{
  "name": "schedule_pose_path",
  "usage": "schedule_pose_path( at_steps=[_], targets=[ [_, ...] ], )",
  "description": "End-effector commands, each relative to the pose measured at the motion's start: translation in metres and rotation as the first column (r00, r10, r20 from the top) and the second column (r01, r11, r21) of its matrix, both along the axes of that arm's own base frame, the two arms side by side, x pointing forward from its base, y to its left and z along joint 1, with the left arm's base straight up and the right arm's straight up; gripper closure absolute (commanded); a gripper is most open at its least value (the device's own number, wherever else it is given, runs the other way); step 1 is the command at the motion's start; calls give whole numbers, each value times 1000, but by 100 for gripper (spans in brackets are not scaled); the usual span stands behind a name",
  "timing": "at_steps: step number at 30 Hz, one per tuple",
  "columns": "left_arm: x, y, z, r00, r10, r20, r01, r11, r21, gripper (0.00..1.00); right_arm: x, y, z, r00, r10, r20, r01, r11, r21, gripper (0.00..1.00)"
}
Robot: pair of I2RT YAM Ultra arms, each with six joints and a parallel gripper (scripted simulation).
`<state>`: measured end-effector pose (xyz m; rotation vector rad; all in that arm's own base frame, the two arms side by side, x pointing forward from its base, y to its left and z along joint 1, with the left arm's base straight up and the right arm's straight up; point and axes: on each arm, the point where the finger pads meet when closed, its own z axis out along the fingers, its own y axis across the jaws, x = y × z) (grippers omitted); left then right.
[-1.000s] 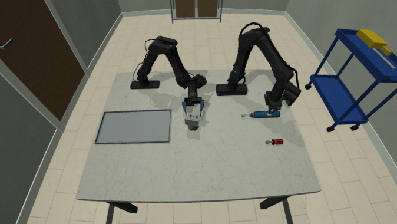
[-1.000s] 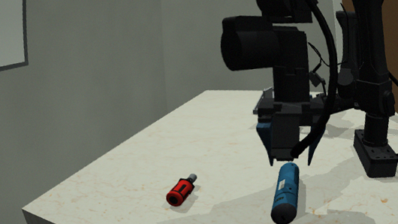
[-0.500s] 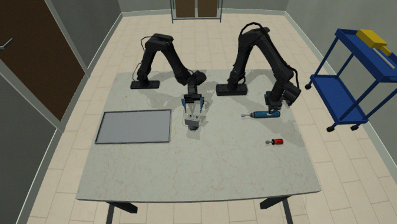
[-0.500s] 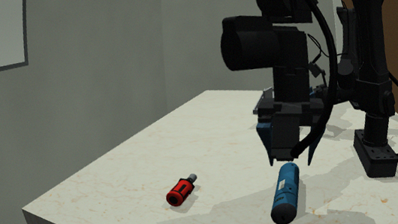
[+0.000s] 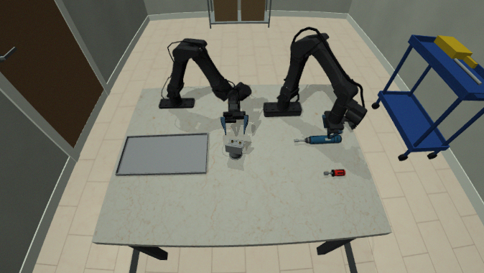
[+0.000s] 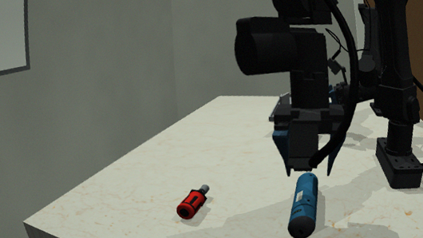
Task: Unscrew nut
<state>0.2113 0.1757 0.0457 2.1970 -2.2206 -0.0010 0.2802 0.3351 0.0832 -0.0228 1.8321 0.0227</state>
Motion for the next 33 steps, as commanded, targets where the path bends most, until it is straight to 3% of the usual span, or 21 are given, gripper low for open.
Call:
schedule_pose_path(
  at_steps=[1, 33],
  targets=[
    [7, 9, 18, 999, -6, 46, 4, 999, 43, 35, 4, 6, 30, 1000, -19, 22, 18, 999, 45, 14],
    [7, 9, 18, 999, -6, 46, 4, 999, 43, 35, 3, 4, 86, 1000, -19, 22, 18, 999, 45, 14]
  ],
)
